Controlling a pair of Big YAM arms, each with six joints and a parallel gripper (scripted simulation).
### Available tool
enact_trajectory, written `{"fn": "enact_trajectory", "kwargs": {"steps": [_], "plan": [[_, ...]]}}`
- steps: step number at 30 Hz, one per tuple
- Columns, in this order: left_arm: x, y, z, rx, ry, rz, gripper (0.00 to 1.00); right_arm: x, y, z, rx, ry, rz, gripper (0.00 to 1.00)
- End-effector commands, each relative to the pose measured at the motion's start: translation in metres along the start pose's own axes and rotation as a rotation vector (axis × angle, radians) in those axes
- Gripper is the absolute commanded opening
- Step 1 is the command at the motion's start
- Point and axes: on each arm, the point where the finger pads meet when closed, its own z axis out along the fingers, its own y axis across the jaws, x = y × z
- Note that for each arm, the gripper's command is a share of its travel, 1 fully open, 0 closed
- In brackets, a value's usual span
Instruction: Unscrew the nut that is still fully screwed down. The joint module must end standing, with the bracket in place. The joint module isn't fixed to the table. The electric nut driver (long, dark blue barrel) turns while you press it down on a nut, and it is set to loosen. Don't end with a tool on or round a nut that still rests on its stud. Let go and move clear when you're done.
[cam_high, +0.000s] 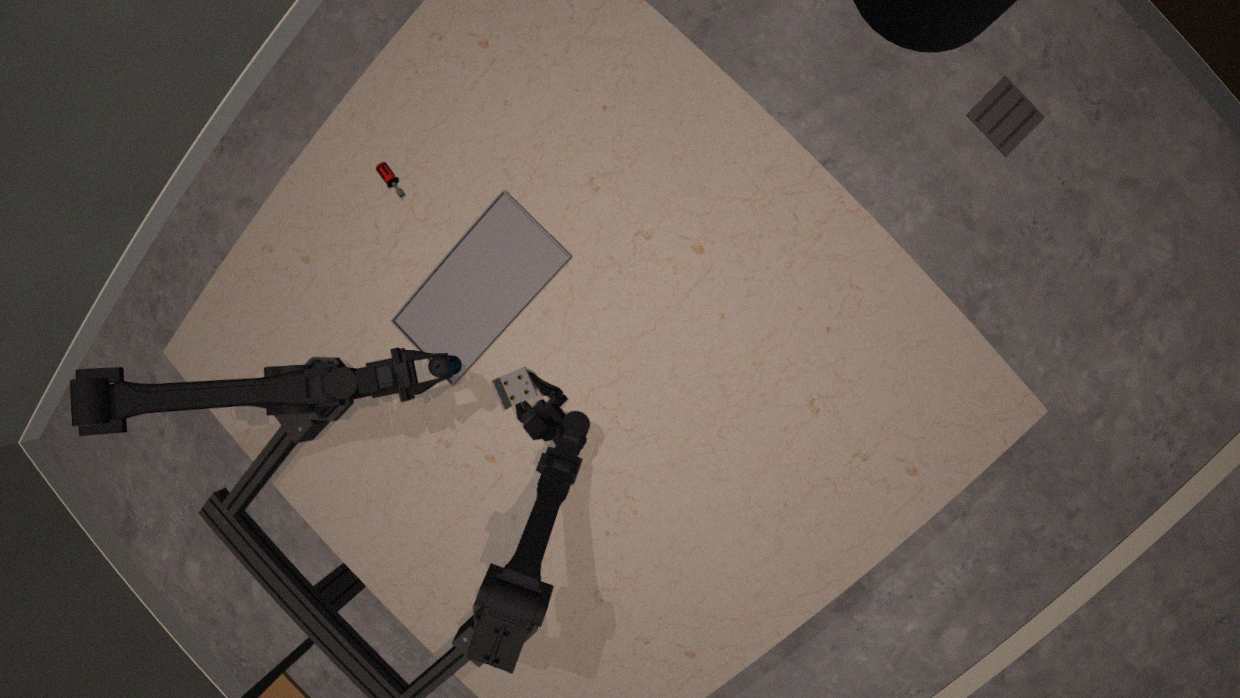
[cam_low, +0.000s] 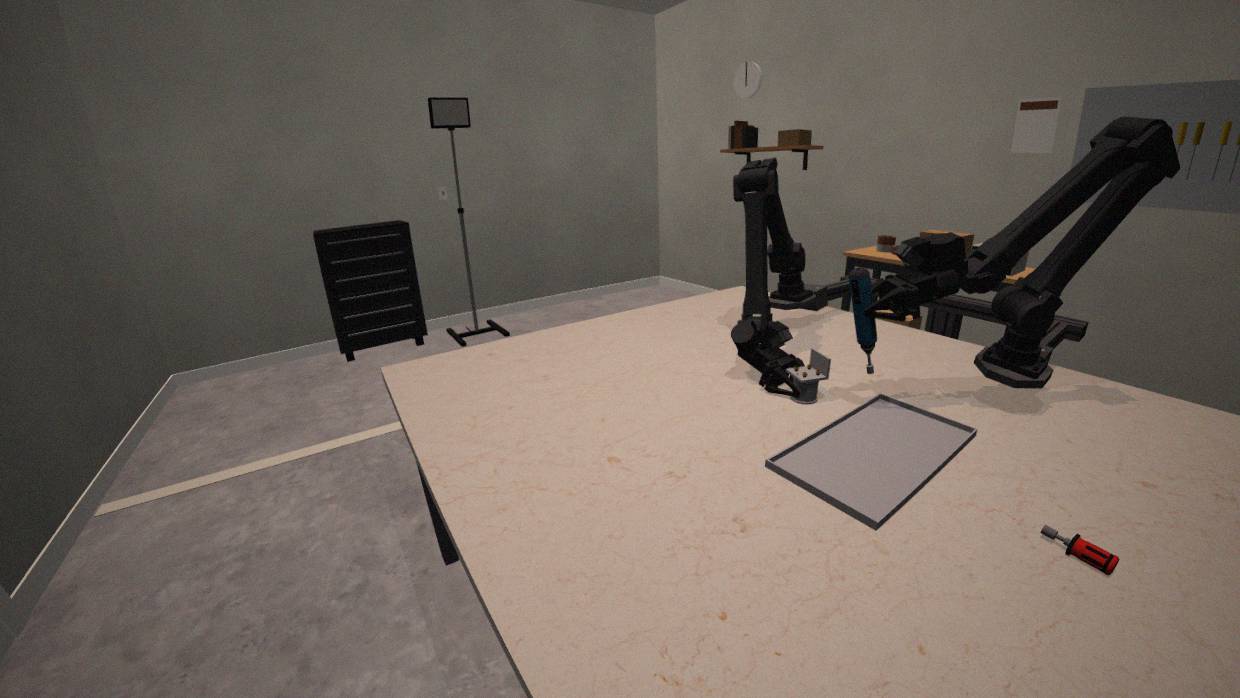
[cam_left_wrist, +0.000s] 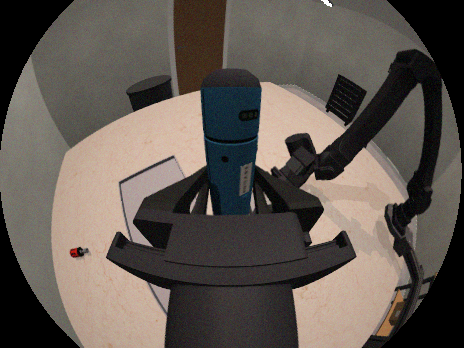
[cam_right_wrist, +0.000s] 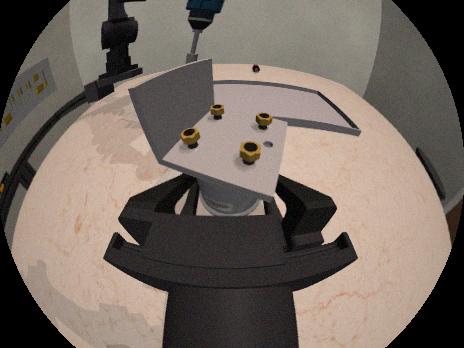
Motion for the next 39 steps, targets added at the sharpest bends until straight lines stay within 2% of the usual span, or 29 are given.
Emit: {"fn": "enact_trajectory", "kwargs": {"steps": [1,3,4,15,17,18,20,21,32,34,37,39], "plan": [[-0.053,-0.007,0.019,0.016,-0.101,-0.040,0.42,-0.008,-0.006,0.002,0.008,-0.012,-0.022,0.59],[-0.053,-0.007,0.019,0.016,-0.101,-0.040,0.42,-0.008,-0.006,0.002,0.008,-0.012,-0.022,0.59],[-0.043,0.007,0.021,-0.016,-0.057,-0.048,0.42,-0.008,-0.006,0.002,0.008,-0.012,-0.022,0.59],[-0.027,0.055,0.032,-0.119,0.047,-0.125,0.42,-0.008,-0.006,0.002,0.008,-0.012,-0.022,0.59],[-0.036,0.056,0.032,-0.120,0.014,-0.126,0.42,-0.008,-0.006,0.002,0.008,-0.012,-0.022,0.59],[-0.036,0.046,0.032,-0.097,0.014,-0.121,0.42,-0.008,-0.006,0.002,0.008,-0.012,-0.022,0.59],[-0.036,0.046,0.032,-0.097,0.014,-0.121,0.42,-0.008,-0.006,0.002,0.008,-0.012,-0.022,0.59],[-0.026,0.060,0.032,-0.131,0.056,-0.134,0.42,-0.008,-0.006,0.002,0.008,-0.012,-0.022,0.59],[-0.009,0.109,0.033,-0.237,0.154,-0.225,0.42,-0.008,-0.006,0.002,0.008,-0.012,-0.022,0.59],[-0.017,0.110,0.034,-0.238,0.121,-0.224,0.42,-0.008,-0.006,0.002,0.008,-0.012,-0.022,0.59],[-0.018,0.100,0.035,-0.216,0.122,-0.218,0.42,-0.008,-0.006,0.002,0.008,-0.012,-0.022,0.59],[-0.006,0.118,0.031,-0.259,0.171,-0.244,0.42,-0.008,-0.006,0.002,0.008,-0.012,-0.022,0.59]]}}
